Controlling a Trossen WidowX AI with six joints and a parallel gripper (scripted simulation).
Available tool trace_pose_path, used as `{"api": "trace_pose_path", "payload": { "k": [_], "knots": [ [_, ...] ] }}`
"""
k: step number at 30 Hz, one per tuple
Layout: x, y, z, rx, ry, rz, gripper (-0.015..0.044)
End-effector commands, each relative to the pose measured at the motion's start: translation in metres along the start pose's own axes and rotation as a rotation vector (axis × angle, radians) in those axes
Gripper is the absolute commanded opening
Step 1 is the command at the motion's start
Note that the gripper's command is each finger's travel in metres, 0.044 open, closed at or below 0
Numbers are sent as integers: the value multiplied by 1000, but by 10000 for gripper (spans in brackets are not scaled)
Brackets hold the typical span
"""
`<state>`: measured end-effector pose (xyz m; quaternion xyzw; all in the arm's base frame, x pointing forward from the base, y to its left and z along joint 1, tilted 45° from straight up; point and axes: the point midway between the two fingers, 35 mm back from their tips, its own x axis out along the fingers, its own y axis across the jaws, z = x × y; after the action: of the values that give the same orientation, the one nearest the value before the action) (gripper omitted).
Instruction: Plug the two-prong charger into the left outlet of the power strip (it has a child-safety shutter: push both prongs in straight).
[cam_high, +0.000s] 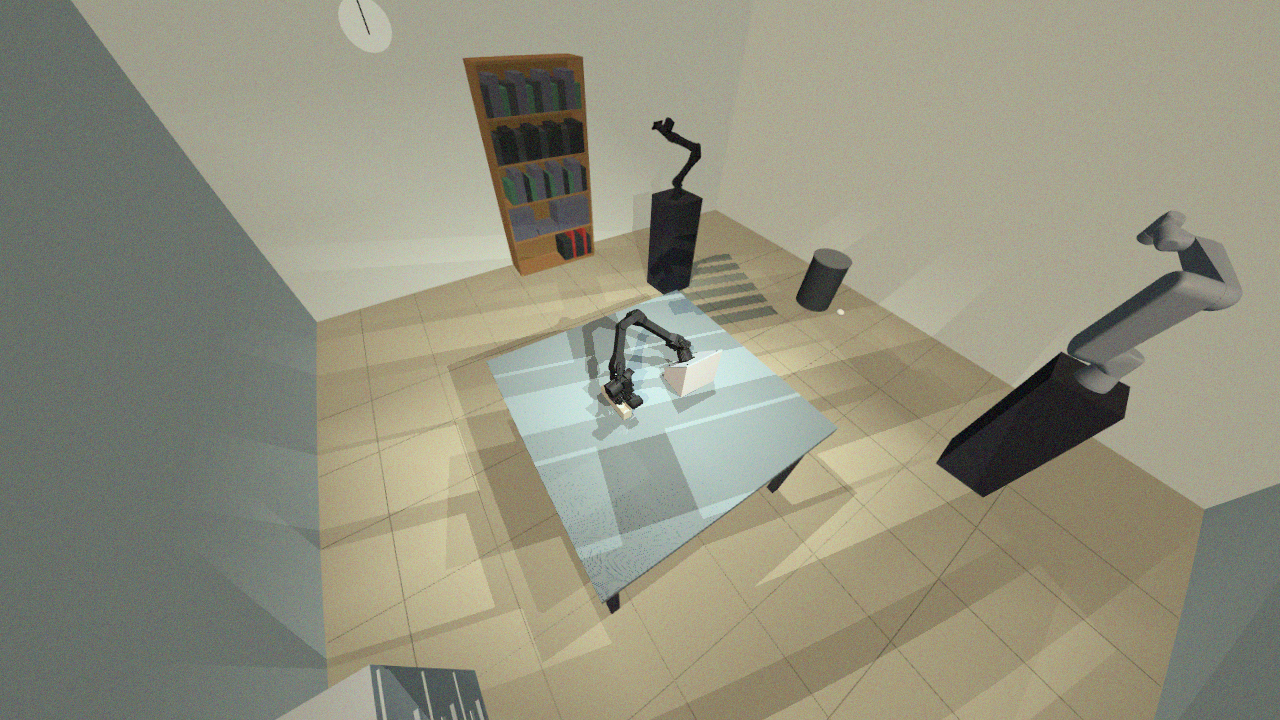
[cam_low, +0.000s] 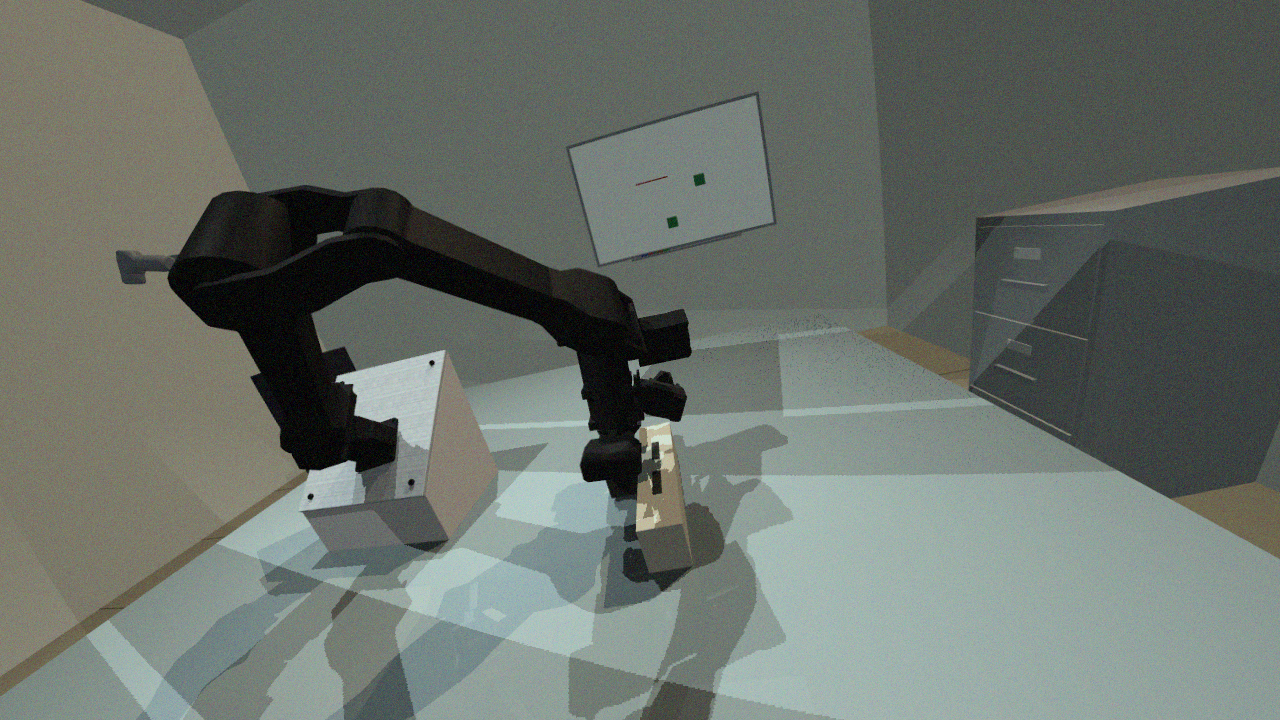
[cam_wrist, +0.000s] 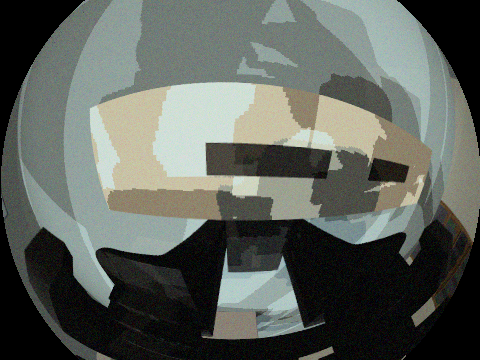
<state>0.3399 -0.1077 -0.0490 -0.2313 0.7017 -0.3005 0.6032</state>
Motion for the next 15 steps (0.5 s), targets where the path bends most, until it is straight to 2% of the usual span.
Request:
{"api": "trace_pose_path", "payload": {
  "k": [1,15],
  "knots": [
    [-1,0,4,14,-17,2,0],
    [-2,-1,5,14,-17,2,0]
  ]
}}
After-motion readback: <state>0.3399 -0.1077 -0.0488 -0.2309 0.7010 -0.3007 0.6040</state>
